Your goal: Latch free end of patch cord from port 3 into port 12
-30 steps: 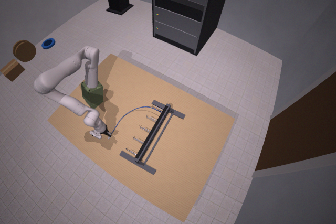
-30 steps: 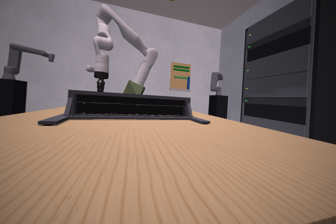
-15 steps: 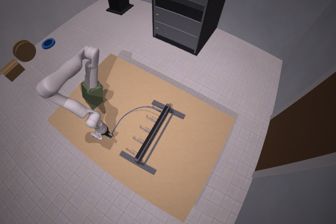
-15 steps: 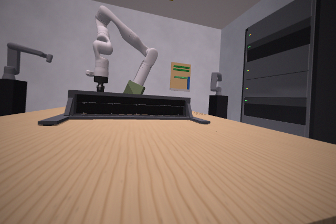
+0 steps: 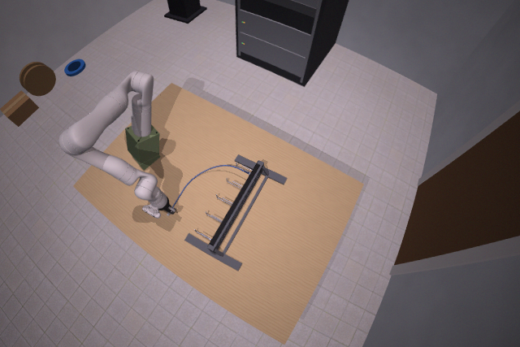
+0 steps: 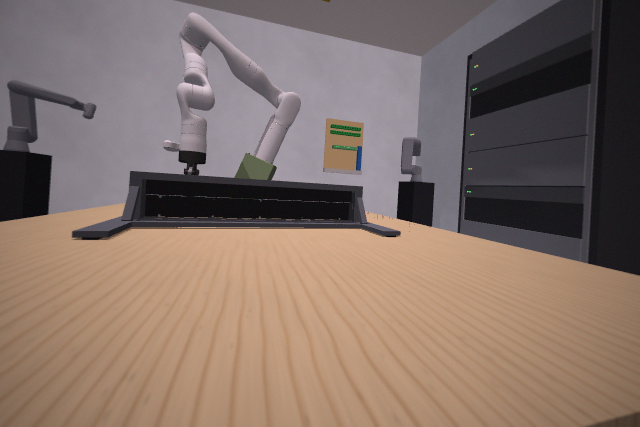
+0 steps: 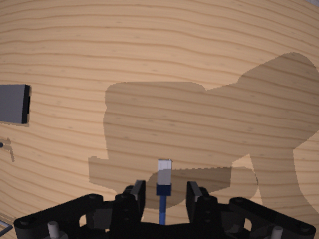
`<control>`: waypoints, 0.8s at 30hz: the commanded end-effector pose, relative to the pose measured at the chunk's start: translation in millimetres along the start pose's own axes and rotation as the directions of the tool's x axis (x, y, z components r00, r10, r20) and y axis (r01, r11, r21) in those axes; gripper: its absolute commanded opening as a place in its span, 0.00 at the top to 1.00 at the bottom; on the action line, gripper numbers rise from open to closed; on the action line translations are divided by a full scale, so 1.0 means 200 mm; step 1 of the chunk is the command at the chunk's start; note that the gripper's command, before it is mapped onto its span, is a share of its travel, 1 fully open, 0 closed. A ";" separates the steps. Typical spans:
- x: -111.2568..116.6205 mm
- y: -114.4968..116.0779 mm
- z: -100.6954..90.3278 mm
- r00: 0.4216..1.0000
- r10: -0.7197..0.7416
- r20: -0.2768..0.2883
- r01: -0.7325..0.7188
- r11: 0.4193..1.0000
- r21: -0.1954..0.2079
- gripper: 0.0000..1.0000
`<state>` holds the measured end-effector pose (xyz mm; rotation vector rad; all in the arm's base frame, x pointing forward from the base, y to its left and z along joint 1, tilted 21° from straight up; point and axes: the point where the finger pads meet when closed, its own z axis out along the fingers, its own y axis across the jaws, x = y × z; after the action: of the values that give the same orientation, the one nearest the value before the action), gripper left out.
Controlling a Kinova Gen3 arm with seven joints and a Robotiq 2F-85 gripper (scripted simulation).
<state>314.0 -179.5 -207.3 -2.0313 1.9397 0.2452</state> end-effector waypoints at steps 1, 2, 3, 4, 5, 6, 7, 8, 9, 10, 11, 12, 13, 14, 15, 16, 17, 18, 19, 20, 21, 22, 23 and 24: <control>0.01 -0.02 0.01 1.000 0.001 -0.004 -0.001 1.000 0.008 0.63; 0.01 -0.02 0.01 1.000 0.001 -0.004 -0.001 1.000 0.008 0.63; 0.01 -0.02 0.02 1.000 0.001 -0.004 -0.001 1.000 0.008 0.63; 0.01 -0.02 0.02 1.000 0.001 -0.004 -0.001 1.000 0.008 0.63; 0.01 -0.02 0.02 1.000 0.001 -0.004 -0.001 1.000 0.008 0.63; 0.01 -0.02 0.02 1.000 0.001 -0.004 -0.001 1.000 0.008 0.63; 0.01 -0.02 0.02 1.000 0.001 -0.004 -0.001 1.000 0.008 0.63; 0.01 -0.02 0.02 1.000 0.001 -0.004 -0.001 1.000 0.008 0.63; 0.01 -0.02 0.02 1.000 0.002 -0.005 -0.001 1.000 0.008 0.63; 0.01 -0.02 0.02 1.000 0.002 -0.005 -0.002 1.000 0.008 0.63; 0.01 -0.02 0.02 1.000 0.003 -0.005 -0.003 1.000 0.009 0.63; 0.01 -0.02 0.02 1.000 0.003 -0.006 -0.003 1.000 0.009 0.63; 0.01 -0.02 0.02 1.000 0.003 -0.006 -0.003 1.000 0.009 0.63; 0.01 -0.02 0.02 1.000 0.003 -0.006 -0.003 1.000 0.009 0.63; 0.01 -0.02 0.02 1.000 0.003 -0.006 -0.003 1.000 0.009 0.63; 0.01 -0.02 0.02 1.000 0.003 -0.006 -0.003 1.000 0.009 0.63; 0.01 -0.02 0.02 1.000 0.004 -0.006 -0.004 1.000 0.009 0.63; 0.01 -0.02 0.02 1.000 0.004 -0.007 -0.004 1.000 0.009 0.63; 0.01 -0.02 0.02 1.000 0.005 -0.007 -0.004 1.000 0.009 0.63; 0.01 -0.02 0.02 1.000 0.005 -0.007 -0.005 1.000 0.010 0.63; 0.02 -0.02 0.02 1.000 0.005 -0.007 -0.005 1.000 0.010 0.63; 0.02 -0.02 0.02 1.000 0.005 -0.008 -0.005 1.000 0.010 0.63; 0.02 -0.02 0.02 1.000 0.006 -0.008 -0.006 1.000 0.010 0.63; 0.02 -0.02 0.02 1.000 0.006 -0.008 -0.006 1.000 0.010 0.63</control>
<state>315.4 -178.8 -210.5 -2.0279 1.9449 0.2429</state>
